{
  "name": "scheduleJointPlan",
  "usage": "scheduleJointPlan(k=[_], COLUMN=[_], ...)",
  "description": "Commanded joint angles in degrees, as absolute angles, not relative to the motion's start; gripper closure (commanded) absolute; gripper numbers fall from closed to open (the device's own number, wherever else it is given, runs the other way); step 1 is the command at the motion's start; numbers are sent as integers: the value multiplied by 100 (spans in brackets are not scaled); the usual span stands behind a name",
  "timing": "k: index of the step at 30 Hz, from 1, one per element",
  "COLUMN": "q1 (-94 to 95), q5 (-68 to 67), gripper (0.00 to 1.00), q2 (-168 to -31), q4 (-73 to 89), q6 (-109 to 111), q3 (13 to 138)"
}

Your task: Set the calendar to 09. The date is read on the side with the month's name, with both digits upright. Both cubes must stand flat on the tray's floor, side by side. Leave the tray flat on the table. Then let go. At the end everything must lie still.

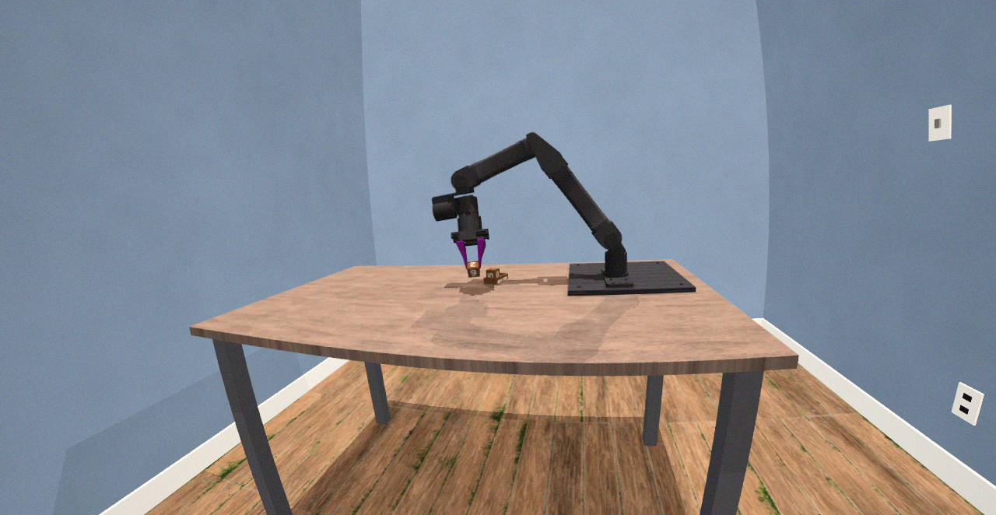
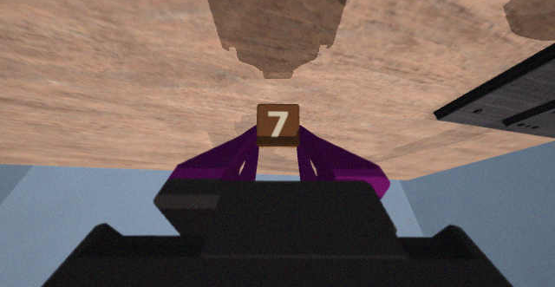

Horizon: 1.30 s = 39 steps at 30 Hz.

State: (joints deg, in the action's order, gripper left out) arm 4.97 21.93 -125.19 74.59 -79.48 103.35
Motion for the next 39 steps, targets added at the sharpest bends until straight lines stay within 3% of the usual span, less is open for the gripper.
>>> scheduleJointPlan(k=[1,9,17,39], q1=[346,241,-178,-240], q5=[2739,2990,4067,4226], gripper=[73,73,73,73], q2=[-12474,-12559,-13097,-13178], q4=[7609,7689,8240,8318], q6=[-7646,-7493,-6690,-6570], q3=[10469,10511,10801,10842])
